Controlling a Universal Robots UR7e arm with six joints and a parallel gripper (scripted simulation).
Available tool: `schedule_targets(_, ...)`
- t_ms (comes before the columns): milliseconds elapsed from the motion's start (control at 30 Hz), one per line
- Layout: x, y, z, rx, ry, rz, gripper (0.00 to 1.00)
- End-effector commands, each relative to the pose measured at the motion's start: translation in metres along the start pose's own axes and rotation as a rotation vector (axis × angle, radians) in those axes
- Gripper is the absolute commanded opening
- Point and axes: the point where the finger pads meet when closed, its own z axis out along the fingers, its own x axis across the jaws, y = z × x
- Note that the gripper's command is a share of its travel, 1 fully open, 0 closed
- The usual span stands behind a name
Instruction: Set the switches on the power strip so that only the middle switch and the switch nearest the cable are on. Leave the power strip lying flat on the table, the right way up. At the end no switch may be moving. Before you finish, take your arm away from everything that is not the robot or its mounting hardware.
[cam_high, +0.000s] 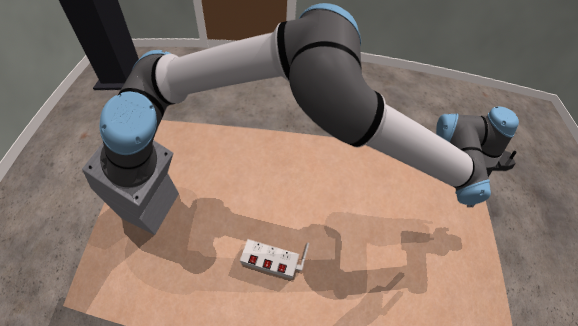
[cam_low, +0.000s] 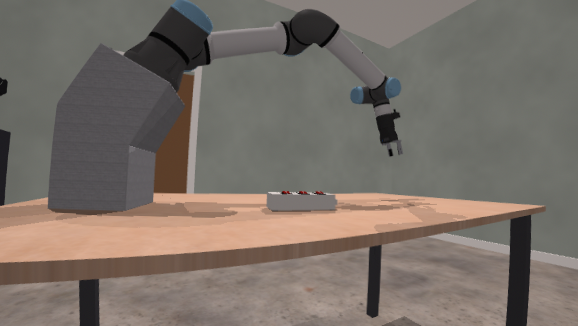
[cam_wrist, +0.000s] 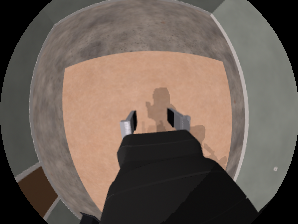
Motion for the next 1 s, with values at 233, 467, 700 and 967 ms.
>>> schedule_targets(233, 0.009, 0.026, -0.001, -0.001, -0.010, -0.045, 1.00)
schedule_targets(467, 0.021, 0.056, 0.001, -0.008, -0.021, -0.100, 1.00)
schedule_targets(700, 0.031, 0.085, 0.002, -0.014, -0.031, -0.149, 1.00)
schedule_targets(967, 0.050, 0.143, 0.004, -0.025, -0.053, -0.251, 1.00)
